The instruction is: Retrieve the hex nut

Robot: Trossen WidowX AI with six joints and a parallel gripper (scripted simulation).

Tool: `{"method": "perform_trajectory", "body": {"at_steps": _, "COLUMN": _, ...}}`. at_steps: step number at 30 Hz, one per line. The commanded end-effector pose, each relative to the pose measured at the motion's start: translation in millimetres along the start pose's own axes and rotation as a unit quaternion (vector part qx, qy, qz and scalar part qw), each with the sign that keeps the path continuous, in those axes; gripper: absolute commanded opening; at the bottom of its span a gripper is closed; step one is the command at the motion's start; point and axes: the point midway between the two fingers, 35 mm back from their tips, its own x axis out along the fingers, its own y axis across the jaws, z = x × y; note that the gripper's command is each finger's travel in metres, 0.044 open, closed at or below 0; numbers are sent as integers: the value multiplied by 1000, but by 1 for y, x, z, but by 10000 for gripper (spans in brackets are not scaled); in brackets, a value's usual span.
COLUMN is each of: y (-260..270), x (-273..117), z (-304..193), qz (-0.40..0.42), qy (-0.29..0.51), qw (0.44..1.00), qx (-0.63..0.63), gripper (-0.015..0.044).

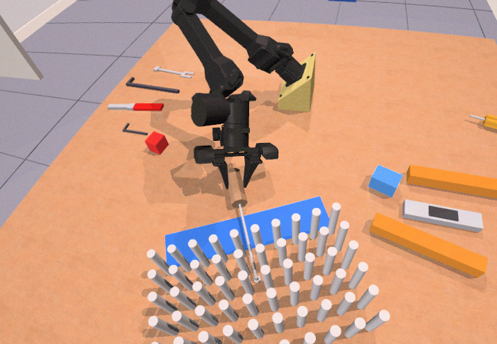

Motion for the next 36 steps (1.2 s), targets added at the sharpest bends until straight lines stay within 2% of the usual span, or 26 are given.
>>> {"method": "perform_trajectory", "body": {"at_steps": 1, "y": 0, "x": -2, "z": 2, "qz": 0, "qy": 2, "qw": 1000, "qx": -1, "gripper": 0}}
{"method": "perform_trajectory", "body": {"at_steps": 36, "y": -1, "x": -12, "z": 17, "qz": 0, "qy": 2, "qw": 1000, "qx": -2, "gripper": 0}}
